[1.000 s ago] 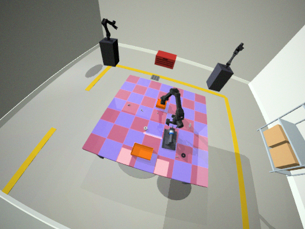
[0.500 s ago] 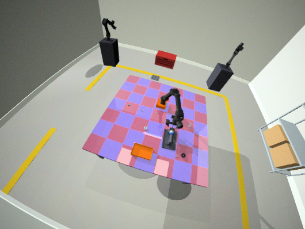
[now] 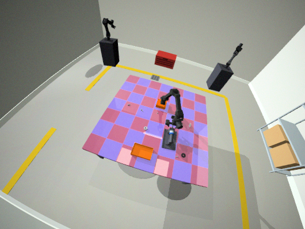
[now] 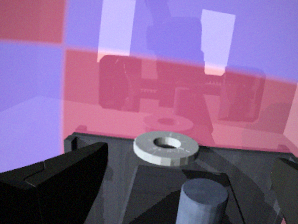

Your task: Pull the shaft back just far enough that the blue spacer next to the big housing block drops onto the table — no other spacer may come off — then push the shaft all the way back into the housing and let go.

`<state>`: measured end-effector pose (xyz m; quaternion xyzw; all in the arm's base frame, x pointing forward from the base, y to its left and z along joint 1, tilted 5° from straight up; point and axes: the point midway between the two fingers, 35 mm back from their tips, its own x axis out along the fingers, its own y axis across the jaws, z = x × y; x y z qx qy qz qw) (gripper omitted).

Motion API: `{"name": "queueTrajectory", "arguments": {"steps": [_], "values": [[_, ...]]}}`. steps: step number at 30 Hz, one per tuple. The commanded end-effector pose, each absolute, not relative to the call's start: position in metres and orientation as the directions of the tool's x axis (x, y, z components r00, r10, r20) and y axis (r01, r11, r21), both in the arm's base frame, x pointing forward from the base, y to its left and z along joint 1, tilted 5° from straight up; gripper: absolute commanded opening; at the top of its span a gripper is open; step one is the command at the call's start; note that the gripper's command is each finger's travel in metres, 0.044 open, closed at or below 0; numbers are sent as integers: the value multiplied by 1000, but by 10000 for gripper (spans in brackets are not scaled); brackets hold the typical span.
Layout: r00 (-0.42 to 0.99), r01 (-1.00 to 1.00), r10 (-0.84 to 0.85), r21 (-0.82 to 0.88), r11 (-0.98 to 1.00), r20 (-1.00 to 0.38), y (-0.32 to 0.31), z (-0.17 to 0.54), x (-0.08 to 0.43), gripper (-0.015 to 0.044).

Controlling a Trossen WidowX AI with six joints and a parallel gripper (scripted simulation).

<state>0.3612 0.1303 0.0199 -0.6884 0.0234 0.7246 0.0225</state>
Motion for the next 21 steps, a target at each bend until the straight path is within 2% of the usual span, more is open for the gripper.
{"name": "queueTrajectory", "arguments": {"steps": [1,11,14,21], "values": [[-51,-65,0,3,-998,-999,130,20,361,282],[-51,-65,0,3,-998,-999,130,20,361,20],[-51,-65,0,3,-998,-999,130,20,361,0],[-53,-67,4,-1,-998,-999,130,20,359,0]]}}
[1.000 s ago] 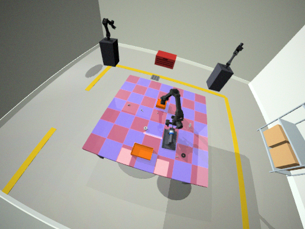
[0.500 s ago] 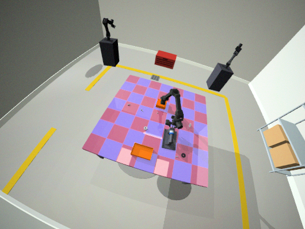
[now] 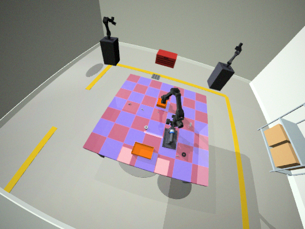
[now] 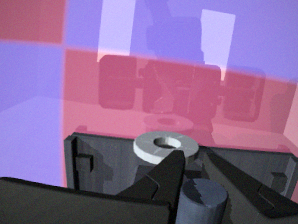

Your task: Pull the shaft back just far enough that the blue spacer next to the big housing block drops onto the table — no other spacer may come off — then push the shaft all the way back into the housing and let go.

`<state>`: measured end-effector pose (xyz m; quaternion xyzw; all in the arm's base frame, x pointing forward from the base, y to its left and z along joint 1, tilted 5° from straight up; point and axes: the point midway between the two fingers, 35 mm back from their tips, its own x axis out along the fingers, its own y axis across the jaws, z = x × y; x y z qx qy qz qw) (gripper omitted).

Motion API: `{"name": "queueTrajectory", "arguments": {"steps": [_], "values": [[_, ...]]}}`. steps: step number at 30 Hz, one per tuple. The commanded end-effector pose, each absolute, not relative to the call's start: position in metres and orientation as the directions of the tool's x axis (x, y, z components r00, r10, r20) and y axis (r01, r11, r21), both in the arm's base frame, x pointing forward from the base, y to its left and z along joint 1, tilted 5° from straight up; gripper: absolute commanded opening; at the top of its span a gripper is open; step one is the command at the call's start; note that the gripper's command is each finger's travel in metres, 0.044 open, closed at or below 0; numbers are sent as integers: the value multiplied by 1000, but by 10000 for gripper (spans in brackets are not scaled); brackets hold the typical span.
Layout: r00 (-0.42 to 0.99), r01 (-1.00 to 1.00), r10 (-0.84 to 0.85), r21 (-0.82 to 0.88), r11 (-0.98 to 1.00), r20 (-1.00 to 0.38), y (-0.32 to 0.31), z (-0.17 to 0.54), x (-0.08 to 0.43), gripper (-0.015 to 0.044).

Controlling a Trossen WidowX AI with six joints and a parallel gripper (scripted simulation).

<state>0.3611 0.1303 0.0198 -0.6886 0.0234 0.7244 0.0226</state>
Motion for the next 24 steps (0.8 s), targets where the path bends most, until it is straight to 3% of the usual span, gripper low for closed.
{"name": "queueTrajectory", "arguments": {"steps": [1,24], "values": [[-53,-67,5,-1,-998,-999,131,20,358,0],[-54,-68,5,-2,-998,-999,132,21,344,0]]}}
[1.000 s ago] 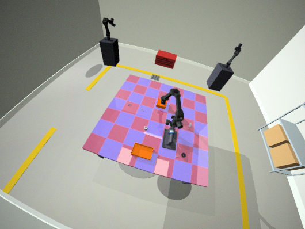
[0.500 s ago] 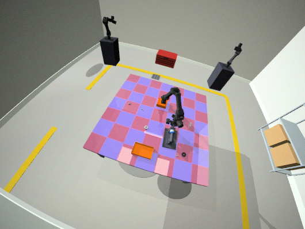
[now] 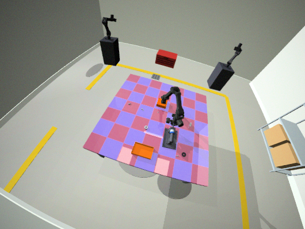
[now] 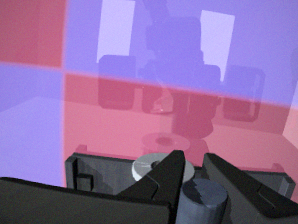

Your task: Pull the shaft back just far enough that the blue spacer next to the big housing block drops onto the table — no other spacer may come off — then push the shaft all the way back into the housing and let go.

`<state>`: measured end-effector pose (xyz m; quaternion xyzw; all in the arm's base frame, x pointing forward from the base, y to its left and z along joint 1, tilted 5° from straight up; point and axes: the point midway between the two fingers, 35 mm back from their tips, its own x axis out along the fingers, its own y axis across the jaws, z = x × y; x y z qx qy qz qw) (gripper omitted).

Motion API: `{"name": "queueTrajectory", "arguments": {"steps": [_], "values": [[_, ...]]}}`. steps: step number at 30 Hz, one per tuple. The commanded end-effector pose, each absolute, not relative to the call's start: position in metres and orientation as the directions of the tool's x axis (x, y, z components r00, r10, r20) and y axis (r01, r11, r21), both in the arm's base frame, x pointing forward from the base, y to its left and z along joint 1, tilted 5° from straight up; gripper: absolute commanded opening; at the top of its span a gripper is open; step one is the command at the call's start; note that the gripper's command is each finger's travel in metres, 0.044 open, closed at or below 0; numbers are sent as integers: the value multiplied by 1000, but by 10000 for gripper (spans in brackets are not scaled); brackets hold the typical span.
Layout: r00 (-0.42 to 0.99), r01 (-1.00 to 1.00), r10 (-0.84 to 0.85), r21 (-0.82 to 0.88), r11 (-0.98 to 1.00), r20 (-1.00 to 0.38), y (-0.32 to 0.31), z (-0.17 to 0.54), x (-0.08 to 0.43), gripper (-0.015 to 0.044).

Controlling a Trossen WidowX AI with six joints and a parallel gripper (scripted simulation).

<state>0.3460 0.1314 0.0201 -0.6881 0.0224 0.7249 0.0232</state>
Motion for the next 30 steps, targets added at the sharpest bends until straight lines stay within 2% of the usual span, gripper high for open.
{"name": "queueTrajectory", "arguments": {"steps": [1,30], "values": [[-54,-68,5,-2,-998,-999,131,20,345,0],[-54,-68,5,-2,-998,-999,132,21,341,0]]}}
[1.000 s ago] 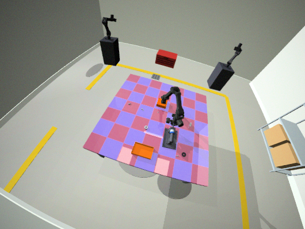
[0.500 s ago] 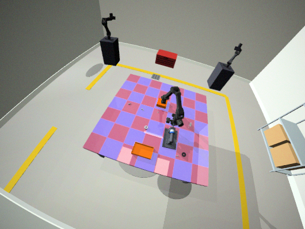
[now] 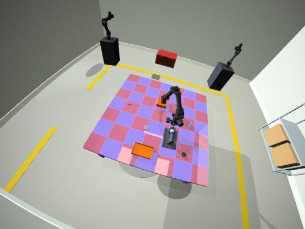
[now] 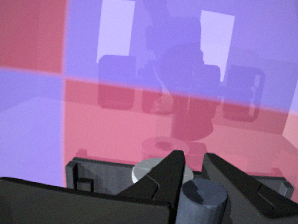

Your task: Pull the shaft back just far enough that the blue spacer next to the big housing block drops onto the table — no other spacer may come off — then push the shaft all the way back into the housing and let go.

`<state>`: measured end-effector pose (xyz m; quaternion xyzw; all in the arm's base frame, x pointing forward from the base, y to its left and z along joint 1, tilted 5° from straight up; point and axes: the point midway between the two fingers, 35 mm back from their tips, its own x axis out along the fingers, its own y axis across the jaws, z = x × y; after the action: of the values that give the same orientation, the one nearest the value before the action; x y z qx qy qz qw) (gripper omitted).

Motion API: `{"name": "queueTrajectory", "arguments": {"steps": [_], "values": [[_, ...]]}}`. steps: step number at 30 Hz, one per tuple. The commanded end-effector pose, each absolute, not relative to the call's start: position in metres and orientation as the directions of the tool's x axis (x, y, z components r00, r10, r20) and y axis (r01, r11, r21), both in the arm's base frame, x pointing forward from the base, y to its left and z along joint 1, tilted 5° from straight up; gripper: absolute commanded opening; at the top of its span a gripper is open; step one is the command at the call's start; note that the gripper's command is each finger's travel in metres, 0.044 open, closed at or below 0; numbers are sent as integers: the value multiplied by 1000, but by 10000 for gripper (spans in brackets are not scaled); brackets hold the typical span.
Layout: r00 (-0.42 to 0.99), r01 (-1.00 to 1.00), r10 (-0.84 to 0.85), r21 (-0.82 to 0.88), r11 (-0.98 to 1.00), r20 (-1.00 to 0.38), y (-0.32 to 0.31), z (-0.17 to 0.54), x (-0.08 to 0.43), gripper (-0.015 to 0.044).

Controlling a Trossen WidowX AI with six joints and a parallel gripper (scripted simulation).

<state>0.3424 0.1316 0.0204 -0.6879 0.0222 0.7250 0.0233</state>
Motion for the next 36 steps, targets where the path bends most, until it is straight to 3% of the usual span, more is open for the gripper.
{"name": "queueTrajectory", "arguments": {"steps": [1,36], "values": [[-54,-68,5,-2,-998,-999,132,21,341,0],[-55,-68,5,-2,-998,-998,132,21,337,0]]}}
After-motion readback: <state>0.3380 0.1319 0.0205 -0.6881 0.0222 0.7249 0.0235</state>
